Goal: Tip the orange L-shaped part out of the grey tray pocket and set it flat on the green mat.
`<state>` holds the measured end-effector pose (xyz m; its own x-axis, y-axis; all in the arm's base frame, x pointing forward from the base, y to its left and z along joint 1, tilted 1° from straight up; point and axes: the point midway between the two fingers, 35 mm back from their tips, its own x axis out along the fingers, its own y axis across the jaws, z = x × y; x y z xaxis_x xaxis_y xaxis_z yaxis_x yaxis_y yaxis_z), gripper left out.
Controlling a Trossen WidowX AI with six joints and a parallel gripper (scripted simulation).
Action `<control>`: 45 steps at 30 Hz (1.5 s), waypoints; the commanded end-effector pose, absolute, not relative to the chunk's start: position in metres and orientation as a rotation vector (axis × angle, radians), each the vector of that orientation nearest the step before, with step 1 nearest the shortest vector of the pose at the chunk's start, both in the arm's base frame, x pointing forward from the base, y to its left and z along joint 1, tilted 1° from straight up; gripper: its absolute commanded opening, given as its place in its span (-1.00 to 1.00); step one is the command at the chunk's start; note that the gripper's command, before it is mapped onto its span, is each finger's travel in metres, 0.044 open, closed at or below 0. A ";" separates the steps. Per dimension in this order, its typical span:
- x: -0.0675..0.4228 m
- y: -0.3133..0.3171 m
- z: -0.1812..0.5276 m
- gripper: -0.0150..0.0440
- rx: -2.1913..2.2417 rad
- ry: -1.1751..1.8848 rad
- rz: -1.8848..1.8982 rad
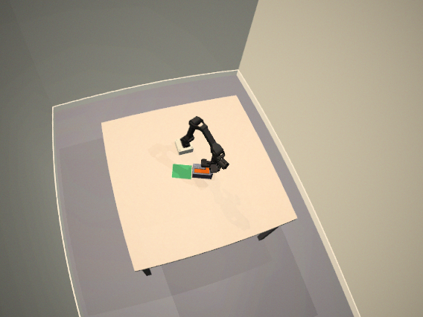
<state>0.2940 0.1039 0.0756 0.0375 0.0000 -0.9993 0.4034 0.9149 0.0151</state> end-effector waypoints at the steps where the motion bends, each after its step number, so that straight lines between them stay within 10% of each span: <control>1: 0.291 0.102 0.057 0.12 0.329 1.514 -0.328; 45: 0.292 0.102 0.021 0.12 0.329 1.514 -0.329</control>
<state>0.2948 0.1039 0.0229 0.0410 0.0007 -0.9992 0.4043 0.9145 0.0173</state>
